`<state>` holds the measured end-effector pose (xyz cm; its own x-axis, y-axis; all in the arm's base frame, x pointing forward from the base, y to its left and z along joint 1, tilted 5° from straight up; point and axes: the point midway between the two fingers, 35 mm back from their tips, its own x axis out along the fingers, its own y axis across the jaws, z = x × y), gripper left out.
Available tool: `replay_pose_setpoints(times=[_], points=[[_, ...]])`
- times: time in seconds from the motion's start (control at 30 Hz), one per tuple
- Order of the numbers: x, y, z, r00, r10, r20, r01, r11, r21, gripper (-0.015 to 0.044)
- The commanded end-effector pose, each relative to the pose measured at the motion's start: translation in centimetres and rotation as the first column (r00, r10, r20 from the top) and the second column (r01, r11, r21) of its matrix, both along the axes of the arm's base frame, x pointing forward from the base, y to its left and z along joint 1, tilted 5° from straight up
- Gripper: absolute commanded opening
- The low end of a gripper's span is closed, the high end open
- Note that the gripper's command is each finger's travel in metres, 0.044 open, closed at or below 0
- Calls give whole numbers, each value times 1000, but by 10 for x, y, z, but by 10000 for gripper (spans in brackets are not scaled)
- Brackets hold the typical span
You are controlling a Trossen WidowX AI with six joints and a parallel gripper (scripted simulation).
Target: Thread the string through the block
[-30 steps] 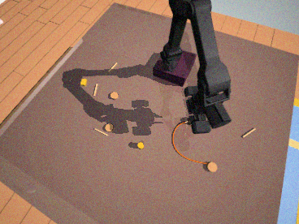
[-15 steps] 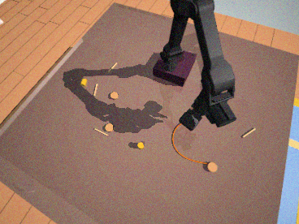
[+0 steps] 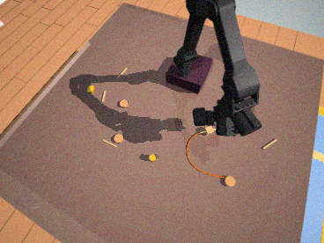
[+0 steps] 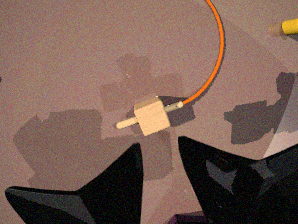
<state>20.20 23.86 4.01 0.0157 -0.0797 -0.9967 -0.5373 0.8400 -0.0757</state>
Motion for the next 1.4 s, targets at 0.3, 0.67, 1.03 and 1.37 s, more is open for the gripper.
replay_pose_setpoints(times=[0.3, 0.67, 1.03, 1.37], points=[[-18, 18, -2, 276, -960, 40, 959, 278, 56, 123], [-19, 18, -2, 191, -981, 42, 979, 193, 60, 123], [-19, 18, -3, 191, -981, 42, 979, 193, 60, 123], [-18, 19, -18, 191, -981, 41, 979, 193, 60, 123]])
